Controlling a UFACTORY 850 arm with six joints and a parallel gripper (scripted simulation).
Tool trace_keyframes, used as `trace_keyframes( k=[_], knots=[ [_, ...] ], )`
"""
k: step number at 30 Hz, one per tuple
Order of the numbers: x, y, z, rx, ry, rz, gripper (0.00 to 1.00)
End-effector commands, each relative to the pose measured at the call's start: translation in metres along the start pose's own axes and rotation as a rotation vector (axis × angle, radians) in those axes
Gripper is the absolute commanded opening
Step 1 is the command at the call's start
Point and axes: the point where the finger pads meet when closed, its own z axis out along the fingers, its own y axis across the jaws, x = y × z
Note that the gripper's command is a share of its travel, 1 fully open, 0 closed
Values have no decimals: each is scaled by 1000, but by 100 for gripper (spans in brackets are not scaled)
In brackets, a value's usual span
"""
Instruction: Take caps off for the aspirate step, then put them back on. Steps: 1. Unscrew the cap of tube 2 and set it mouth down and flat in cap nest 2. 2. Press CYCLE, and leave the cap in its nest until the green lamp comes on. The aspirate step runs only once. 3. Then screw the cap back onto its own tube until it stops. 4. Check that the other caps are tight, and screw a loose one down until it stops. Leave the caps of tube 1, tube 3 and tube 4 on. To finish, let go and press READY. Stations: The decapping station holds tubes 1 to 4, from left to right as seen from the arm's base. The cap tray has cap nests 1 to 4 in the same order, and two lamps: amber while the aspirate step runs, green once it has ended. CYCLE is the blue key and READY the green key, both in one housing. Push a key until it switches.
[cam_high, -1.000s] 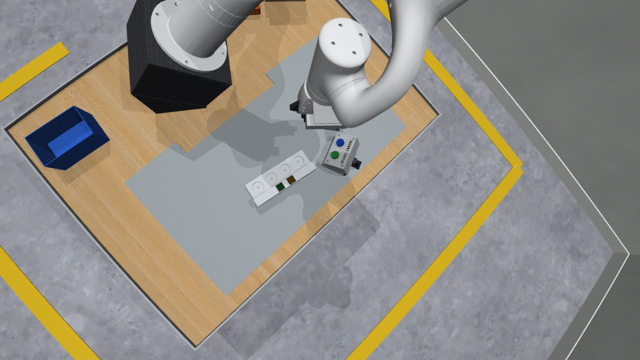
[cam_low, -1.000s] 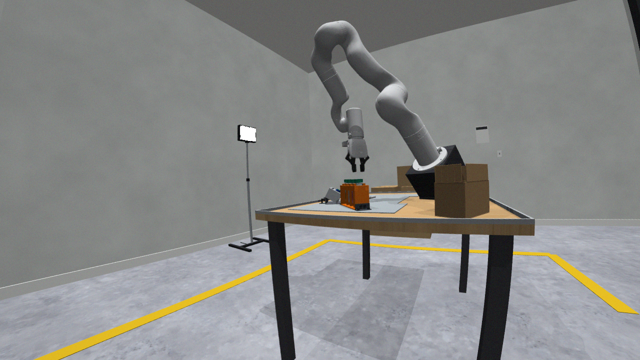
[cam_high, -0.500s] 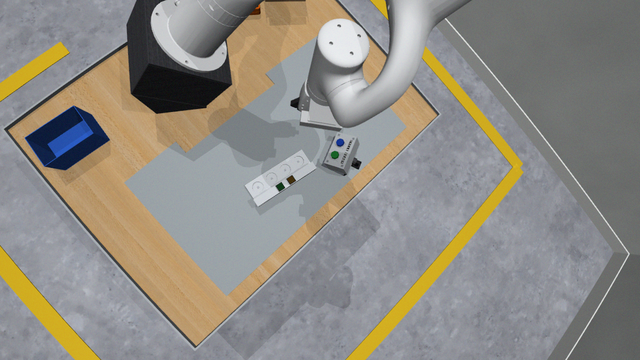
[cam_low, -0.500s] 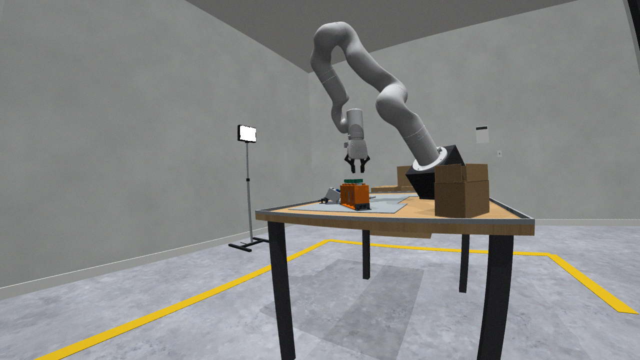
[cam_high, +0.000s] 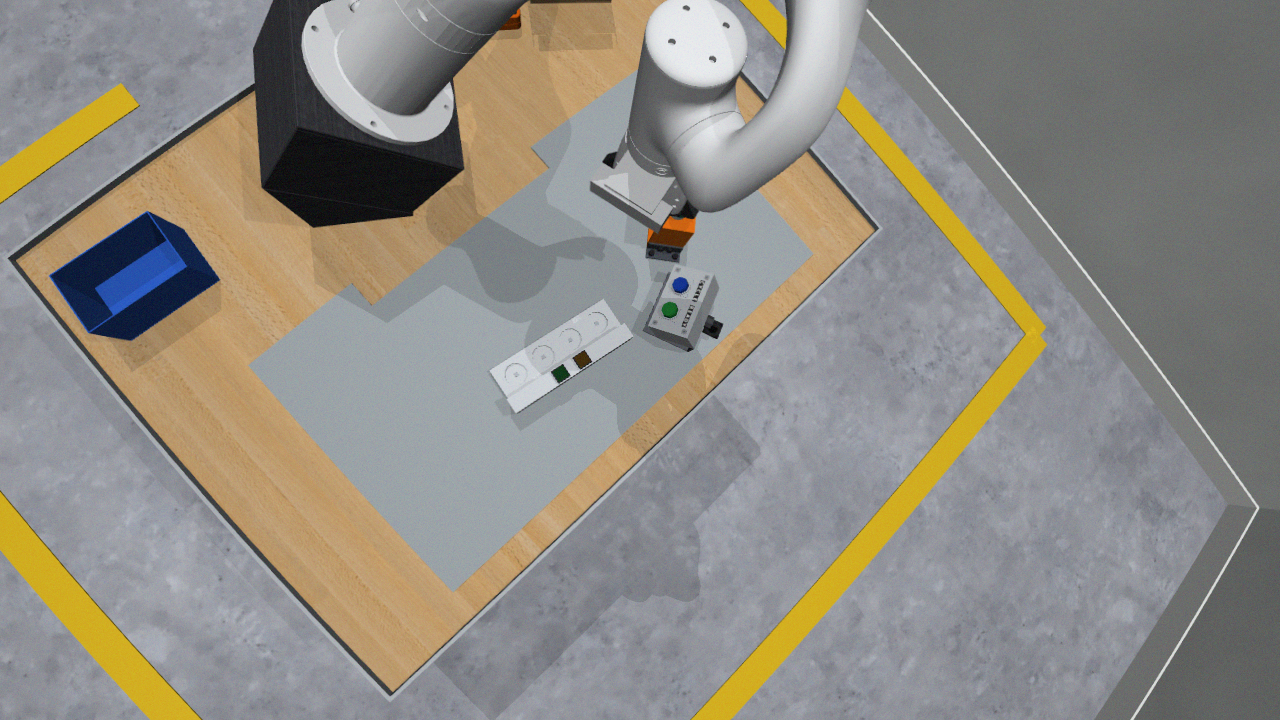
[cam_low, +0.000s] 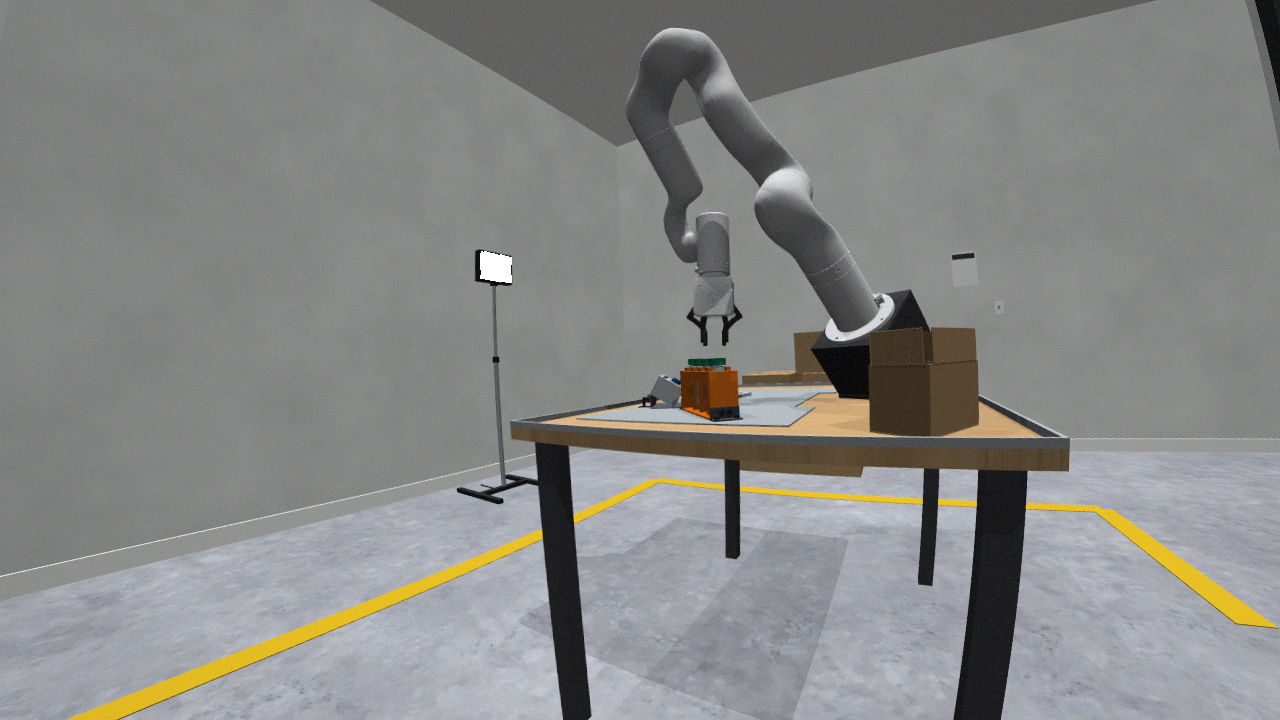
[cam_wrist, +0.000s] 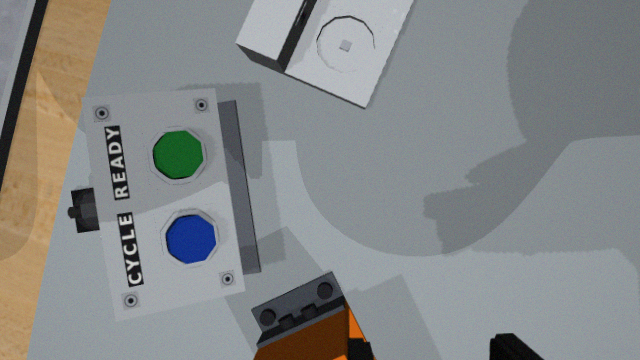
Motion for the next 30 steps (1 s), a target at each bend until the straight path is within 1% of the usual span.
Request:
trace_keyframes(
  k=[1, 2, 3, 4, 5, 7, 8, 9, 11, 15, 16, 19, 20, 23, 30],
  knots=[
    [-21, -1, 0, -38, 22, 222, 46],
    [-29, -1, 0, -37, 24, 306, 46],
    [-38, -1, 0, -37, 24, 341, 46],
    [-46, 0, 0, -37, 24, 341, 46],
    [-46, 0, 0, -37, 24, 341, 46],
    [-63, 0, 0, -37, 24, 341, 46],
    [-63, 0, 0, -37, 24, 341, 46],
    [-71, 0, 0, -37, 24, 341, 46],
    [-71, 0, 0, -37, 24, 341, 46],
    [-104, 1, 1, -37, 24, 341, 46],
    [-104, 1, 1, -37, 24, 341, 46],
    [-130, 1, 1, -37, 24, 341, 46],
    [-130, 1, 1, -37, 24, 341, 46],
    [-152, 2, 2, -37, 24, 341, 46],
    [-152, 2, 2, -37, 24, 341, 46]
  ],
)
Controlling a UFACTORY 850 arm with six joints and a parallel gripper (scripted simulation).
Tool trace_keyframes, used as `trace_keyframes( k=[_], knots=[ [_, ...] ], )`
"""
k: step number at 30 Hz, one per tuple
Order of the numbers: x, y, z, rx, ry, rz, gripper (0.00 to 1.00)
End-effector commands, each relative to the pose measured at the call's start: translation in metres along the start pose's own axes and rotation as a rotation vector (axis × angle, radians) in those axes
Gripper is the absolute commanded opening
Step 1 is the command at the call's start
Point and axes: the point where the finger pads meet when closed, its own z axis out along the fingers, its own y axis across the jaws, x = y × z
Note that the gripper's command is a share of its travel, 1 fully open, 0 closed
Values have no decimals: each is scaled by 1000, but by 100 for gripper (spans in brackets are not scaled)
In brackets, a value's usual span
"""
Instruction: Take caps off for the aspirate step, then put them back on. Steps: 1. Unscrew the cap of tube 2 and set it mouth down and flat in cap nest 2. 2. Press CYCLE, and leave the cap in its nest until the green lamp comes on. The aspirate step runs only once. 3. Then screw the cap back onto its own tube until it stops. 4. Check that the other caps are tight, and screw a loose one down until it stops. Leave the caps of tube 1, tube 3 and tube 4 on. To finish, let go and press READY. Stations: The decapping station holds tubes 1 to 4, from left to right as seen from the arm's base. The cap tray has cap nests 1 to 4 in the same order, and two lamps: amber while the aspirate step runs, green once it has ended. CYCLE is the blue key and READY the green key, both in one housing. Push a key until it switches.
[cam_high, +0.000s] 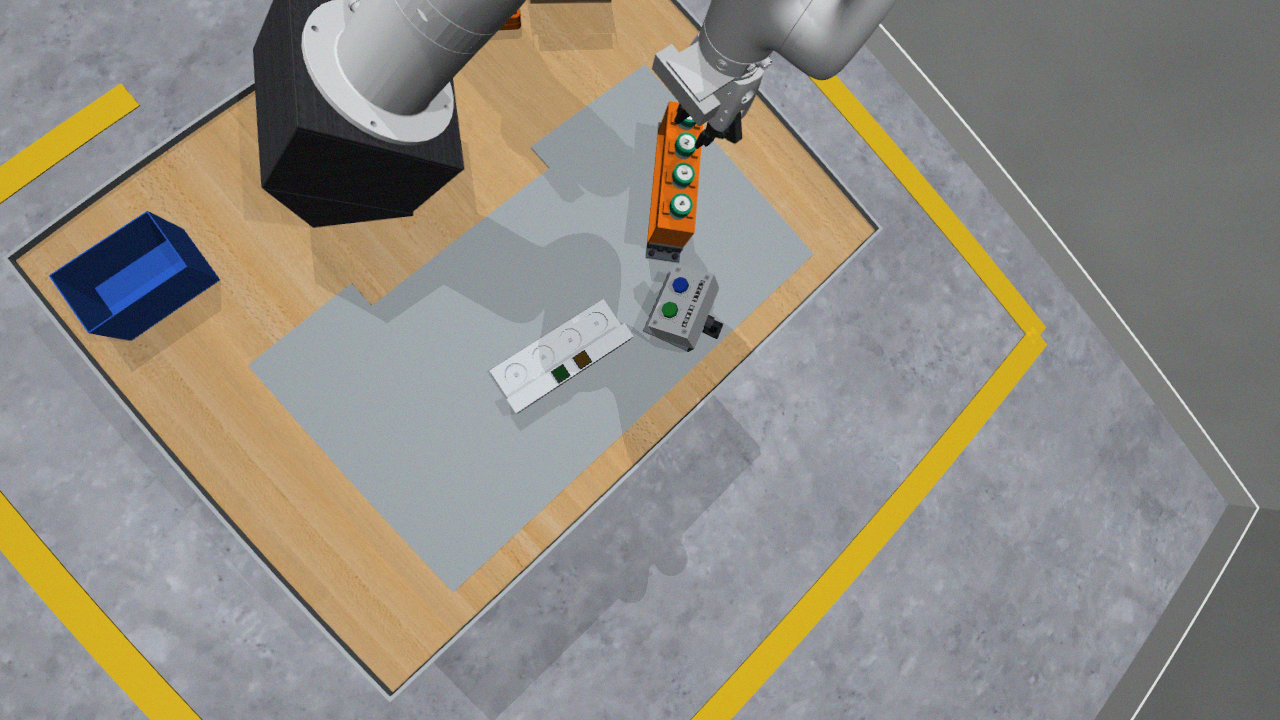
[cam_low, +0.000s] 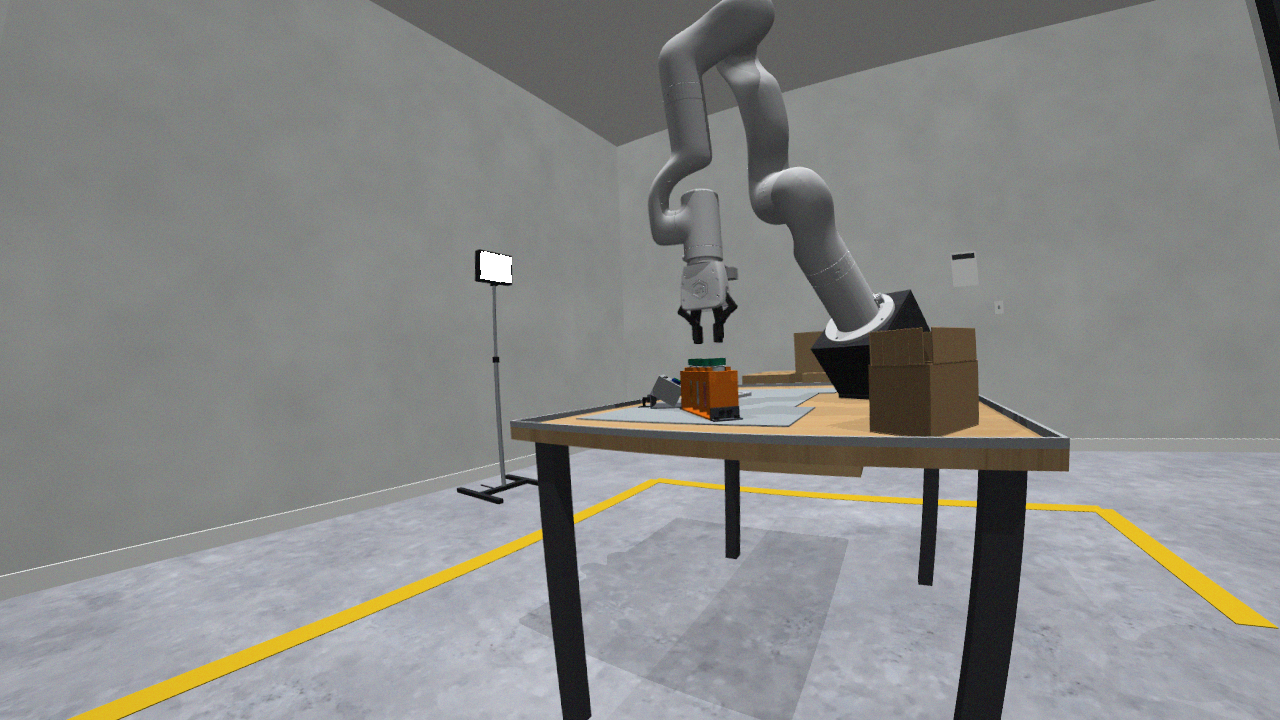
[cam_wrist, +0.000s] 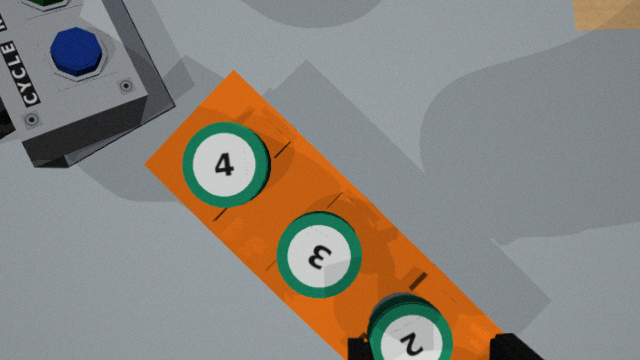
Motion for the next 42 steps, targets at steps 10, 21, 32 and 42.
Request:
trace_keyframes(
  k=[10, 21, 32, 42],
  knots=[
    [-1, 0, 30, 0, 5, 1, 46],
    [-1, 0, 36, 0, 5, 1, 46],
    [-1, 0, 40, 0, 5, 1, 46],
    [-1, 0, 45, 0, 5, 1, 46]
  ],
)
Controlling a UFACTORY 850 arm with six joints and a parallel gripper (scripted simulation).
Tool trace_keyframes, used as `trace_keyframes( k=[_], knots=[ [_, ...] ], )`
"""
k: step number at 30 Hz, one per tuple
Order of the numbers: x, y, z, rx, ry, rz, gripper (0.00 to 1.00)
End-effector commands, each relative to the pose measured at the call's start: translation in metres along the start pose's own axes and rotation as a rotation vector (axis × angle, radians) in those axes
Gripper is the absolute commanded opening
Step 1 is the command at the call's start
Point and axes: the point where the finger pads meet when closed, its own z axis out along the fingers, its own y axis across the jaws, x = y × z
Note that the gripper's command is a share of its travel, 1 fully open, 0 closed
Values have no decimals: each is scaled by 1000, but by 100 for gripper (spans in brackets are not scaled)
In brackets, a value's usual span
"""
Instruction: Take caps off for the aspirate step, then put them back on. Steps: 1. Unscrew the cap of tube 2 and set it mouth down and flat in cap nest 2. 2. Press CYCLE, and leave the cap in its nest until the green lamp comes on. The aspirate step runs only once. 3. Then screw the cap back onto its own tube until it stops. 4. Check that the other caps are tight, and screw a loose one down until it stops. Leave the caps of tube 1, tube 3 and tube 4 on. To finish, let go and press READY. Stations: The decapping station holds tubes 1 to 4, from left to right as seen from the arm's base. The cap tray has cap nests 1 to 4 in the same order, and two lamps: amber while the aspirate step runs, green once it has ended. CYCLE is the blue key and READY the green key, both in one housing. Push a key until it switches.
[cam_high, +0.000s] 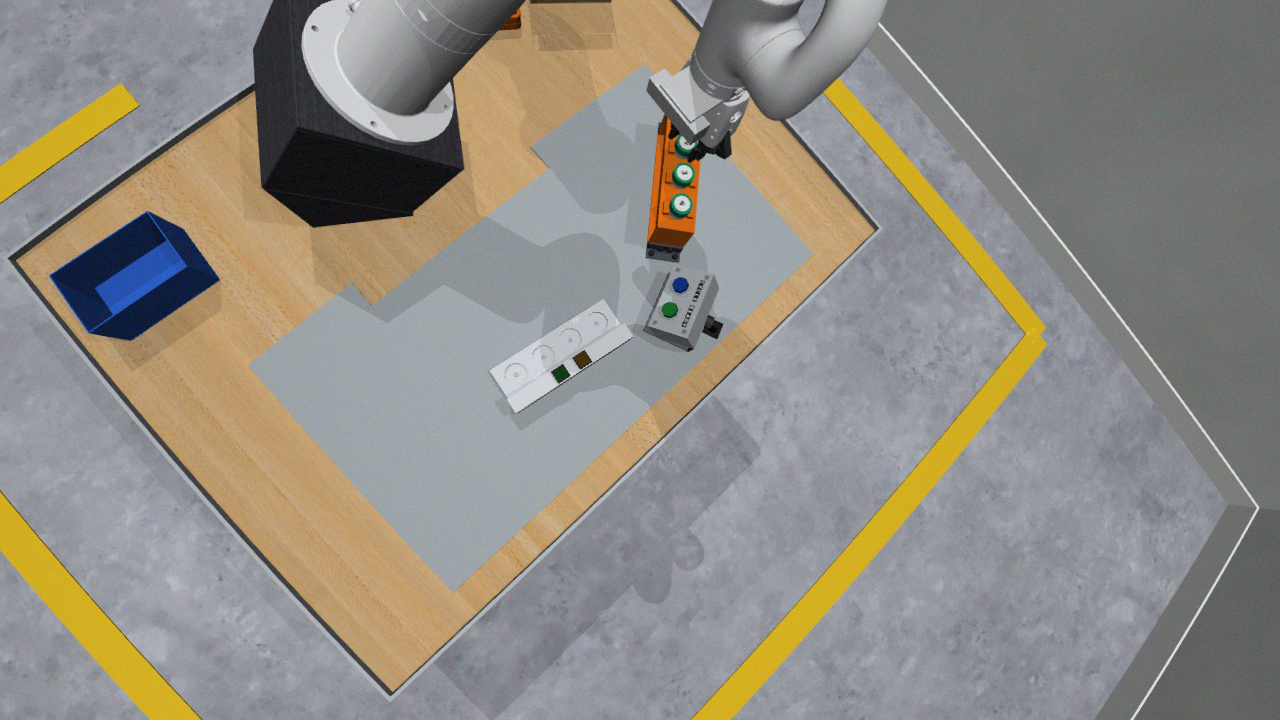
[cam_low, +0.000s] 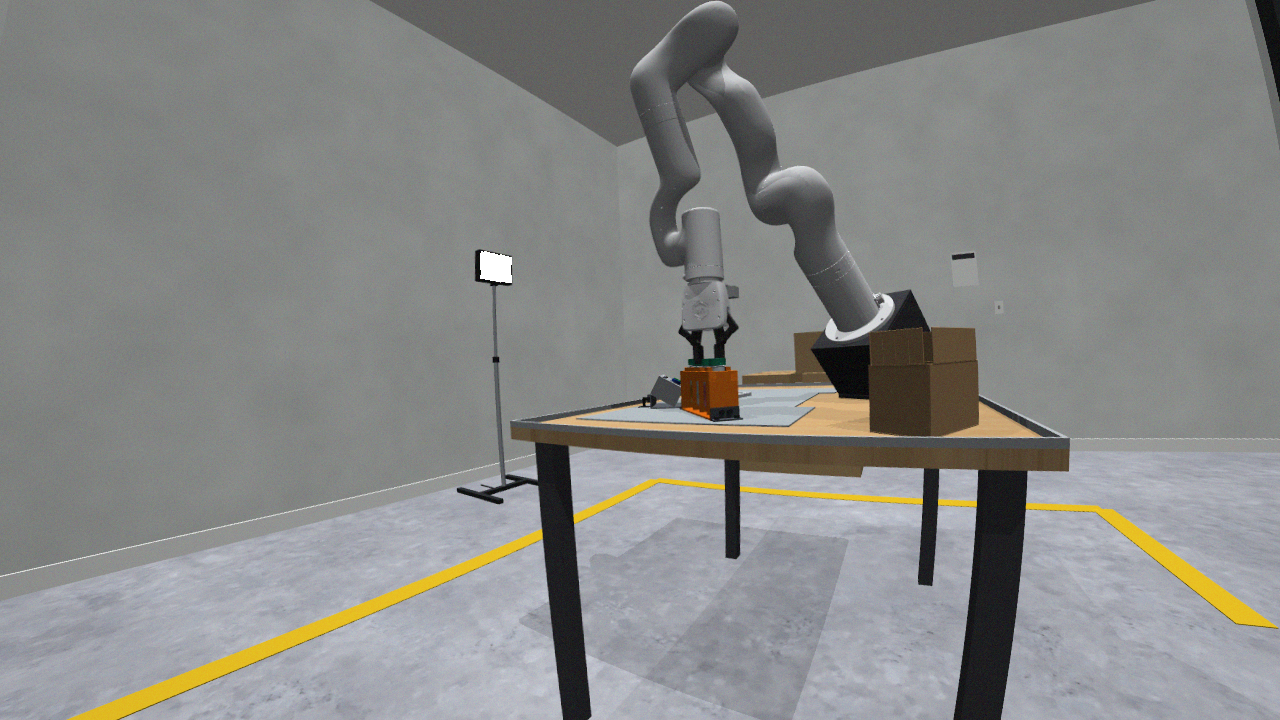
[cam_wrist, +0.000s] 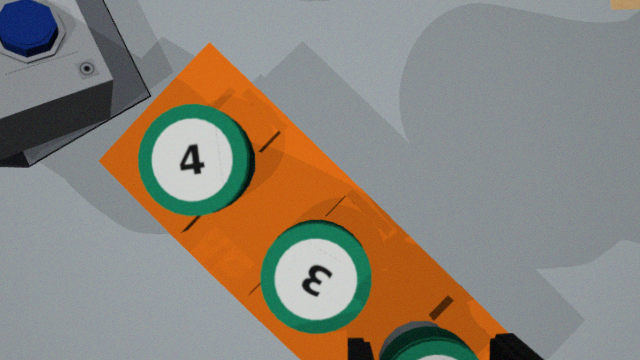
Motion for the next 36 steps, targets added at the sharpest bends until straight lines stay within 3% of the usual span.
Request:
trace_keyframes(
  k=[1, 7, 8, 20, 24, 36],
  knots=[
    [0, 0, 2, 1, 0, 0, 46],
    [0, 0, 2, 1, 0, 0, 46],
    [0, 0, 2, 1, 0, 0, 0],
    [0, 0, 2, 1, 0, 0, 0],
    [0, 0, 2, 1, 0, -100, 0],
    [0, 0, 2, 1, 0, -700, 0]
  ],
)
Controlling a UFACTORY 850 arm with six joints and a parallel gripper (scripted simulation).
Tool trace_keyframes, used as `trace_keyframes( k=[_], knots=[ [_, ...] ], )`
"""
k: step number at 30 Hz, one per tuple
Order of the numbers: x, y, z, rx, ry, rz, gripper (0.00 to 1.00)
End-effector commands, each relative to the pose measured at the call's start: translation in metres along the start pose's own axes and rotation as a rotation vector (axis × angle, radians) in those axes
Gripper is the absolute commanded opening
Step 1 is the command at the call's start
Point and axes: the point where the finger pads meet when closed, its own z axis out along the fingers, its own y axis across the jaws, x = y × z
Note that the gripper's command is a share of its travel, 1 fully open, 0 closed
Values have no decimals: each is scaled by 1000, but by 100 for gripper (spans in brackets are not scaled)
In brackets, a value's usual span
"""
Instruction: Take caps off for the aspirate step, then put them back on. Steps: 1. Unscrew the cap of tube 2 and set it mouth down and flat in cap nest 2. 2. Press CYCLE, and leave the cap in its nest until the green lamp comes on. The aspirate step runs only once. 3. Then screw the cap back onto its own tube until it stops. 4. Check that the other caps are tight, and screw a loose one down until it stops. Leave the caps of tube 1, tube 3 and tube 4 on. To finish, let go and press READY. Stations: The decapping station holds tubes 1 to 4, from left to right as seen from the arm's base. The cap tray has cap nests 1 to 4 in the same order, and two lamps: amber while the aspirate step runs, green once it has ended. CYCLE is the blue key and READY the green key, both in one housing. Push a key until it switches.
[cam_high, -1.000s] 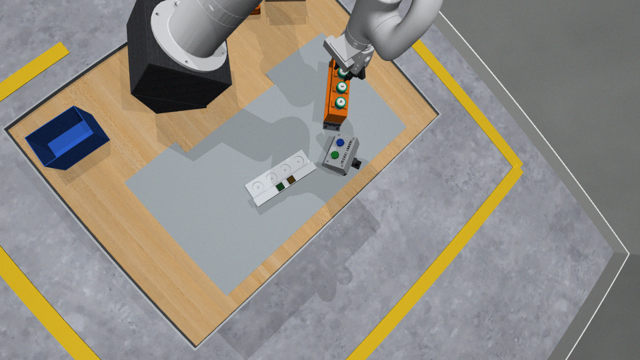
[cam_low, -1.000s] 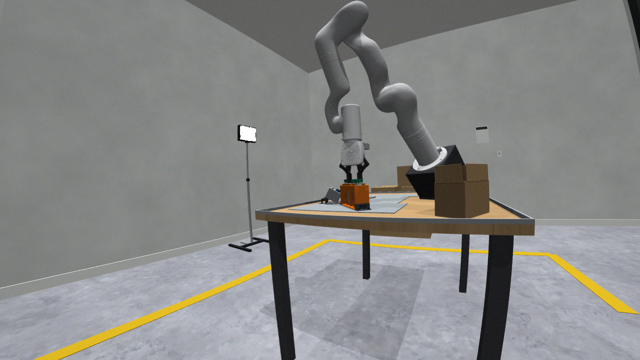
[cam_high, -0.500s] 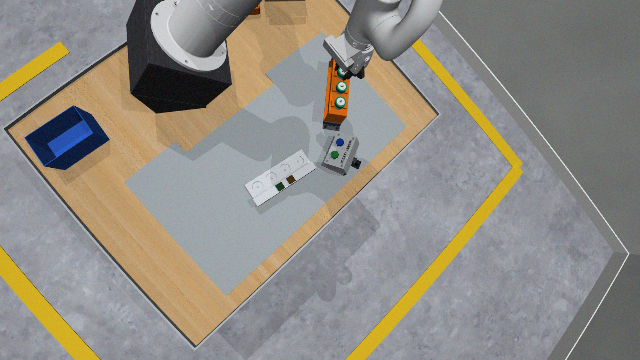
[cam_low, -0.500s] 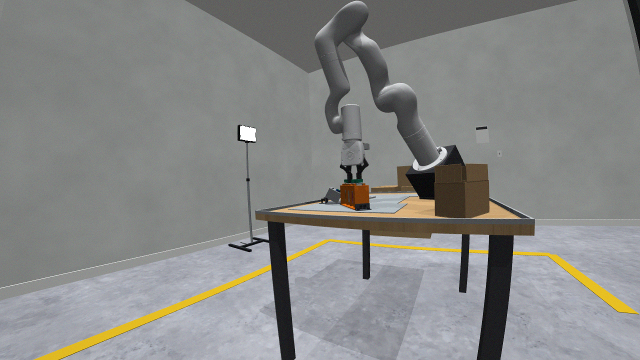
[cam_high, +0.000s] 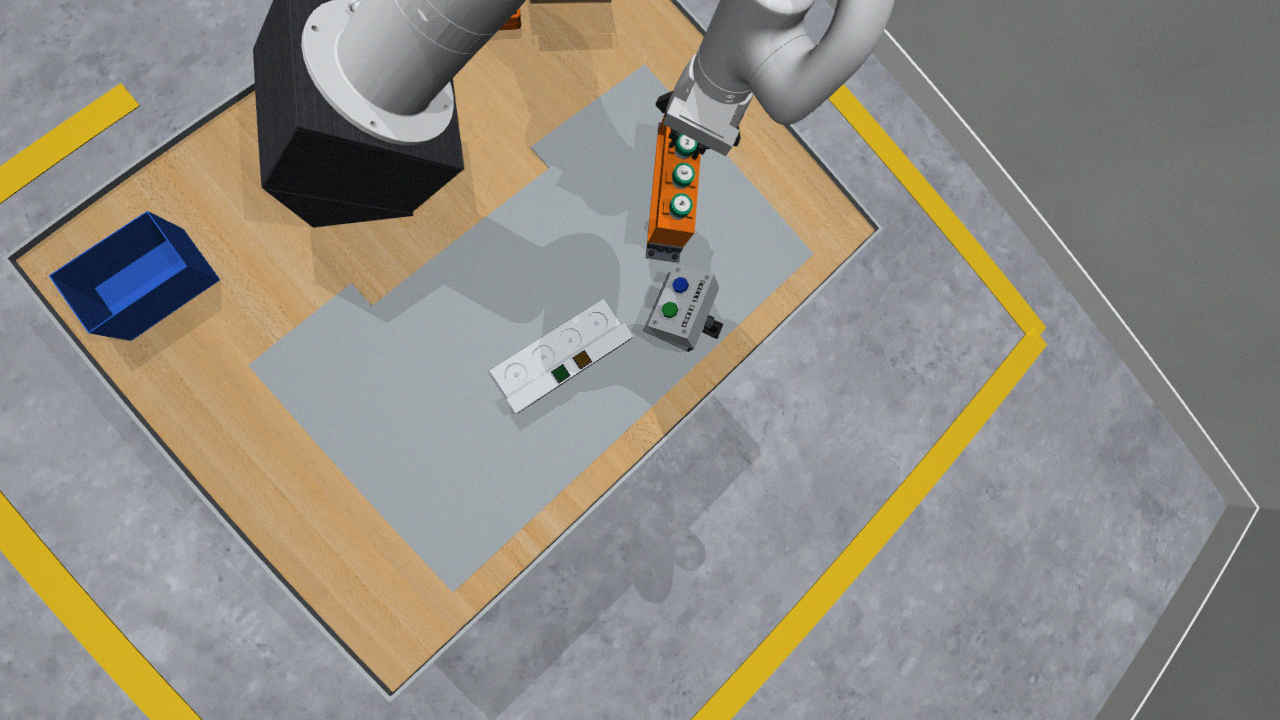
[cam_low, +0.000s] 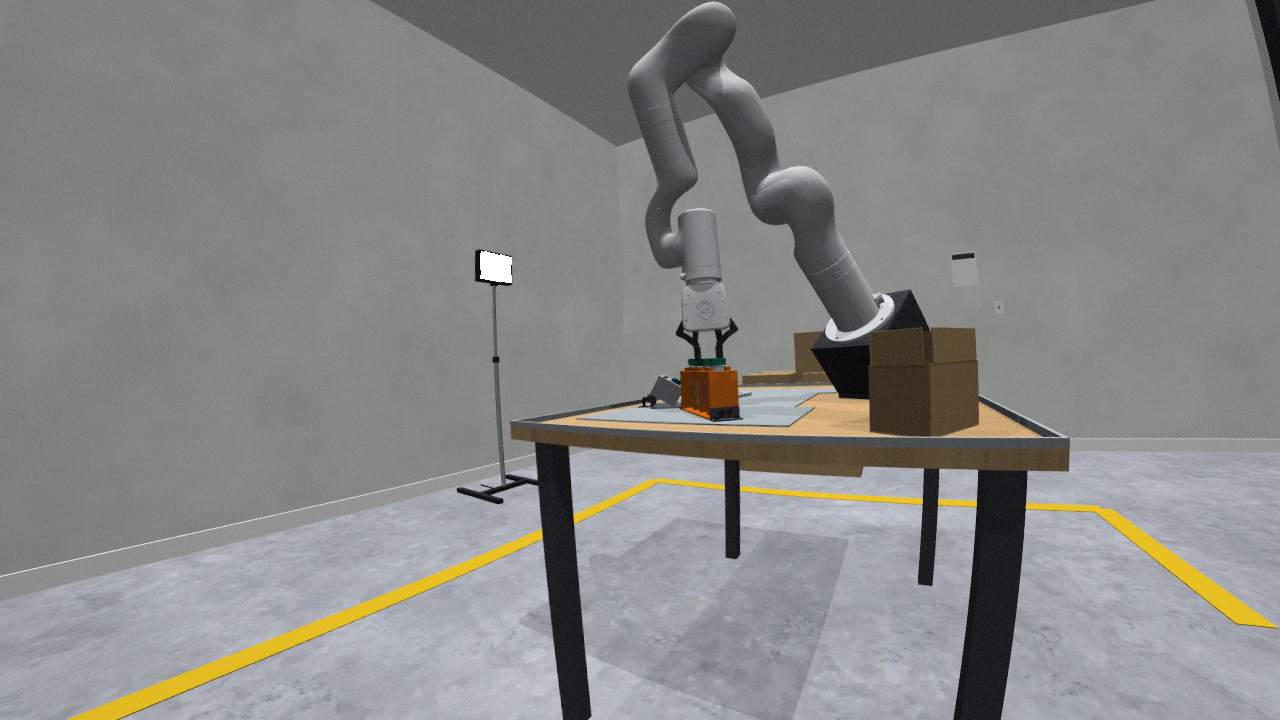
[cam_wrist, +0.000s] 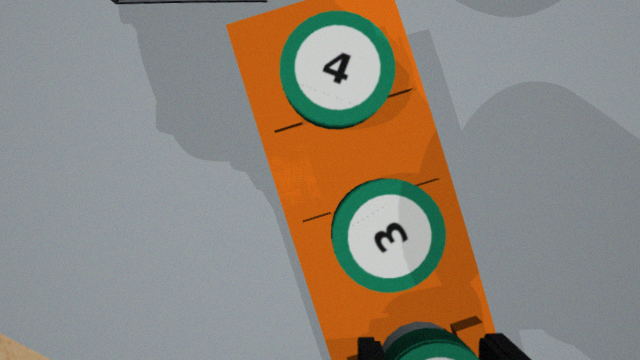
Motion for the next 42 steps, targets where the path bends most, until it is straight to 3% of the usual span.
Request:
trace_keyframes(
  k=[1, 5, 19, 27, 28, 40, 42],
  knots=[
    [0, 0, 0, 27, 12, -253, 0],
    [0, 0, 0, 27, 14, -353, 0],
    [0, 0, -1, 21, 23, -1053, 0],
    [0, 0, -1, 21, 23, -1074, 0],
    [0, 0, -1, 21, 23, -1074, 46],
    [0, 0, -1, 21, 23, -1074, 46],
    [0, 0, 0, 23, 21, -907, 46]
  ],
)
